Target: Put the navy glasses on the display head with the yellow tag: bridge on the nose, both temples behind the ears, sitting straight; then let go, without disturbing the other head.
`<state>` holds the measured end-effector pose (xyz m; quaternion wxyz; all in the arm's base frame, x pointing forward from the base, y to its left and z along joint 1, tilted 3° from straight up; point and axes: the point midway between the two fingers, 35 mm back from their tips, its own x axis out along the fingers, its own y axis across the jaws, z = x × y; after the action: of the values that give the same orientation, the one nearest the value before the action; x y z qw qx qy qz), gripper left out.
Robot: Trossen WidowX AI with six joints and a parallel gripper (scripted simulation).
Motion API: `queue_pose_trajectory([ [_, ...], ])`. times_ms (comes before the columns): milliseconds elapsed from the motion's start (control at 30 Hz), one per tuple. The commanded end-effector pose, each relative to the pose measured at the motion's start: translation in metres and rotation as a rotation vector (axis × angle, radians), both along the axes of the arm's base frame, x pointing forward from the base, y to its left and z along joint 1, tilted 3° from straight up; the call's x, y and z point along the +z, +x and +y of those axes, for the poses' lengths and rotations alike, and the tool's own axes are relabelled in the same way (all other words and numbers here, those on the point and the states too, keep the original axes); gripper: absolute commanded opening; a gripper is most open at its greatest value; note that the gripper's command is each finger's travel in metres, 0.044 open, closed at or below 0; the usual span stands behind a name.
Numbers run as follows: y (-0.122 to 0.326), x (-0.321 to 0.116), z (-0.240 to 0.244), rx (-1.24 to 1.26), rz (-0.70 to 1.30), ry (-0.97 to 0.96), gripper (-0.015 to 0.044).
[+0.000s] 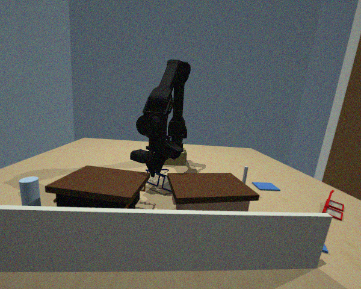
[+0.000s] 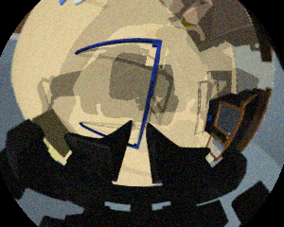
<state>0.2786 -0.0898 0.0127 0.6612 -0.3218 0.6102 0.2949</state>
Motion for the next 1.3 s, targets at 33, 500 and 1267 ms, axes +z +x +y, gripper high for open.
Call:
queue_pose_trajectory([
  [33,-0.004,0.000,0.003,-0.006,0.007,0.006,0.0107],
  [500,-0.002,0.042,-0.001,-0.007,0.007,0.008,0.0107],
  [1267,-0.009,0.050,0.001,-0.013,0.008,0.008,0.0140],
])
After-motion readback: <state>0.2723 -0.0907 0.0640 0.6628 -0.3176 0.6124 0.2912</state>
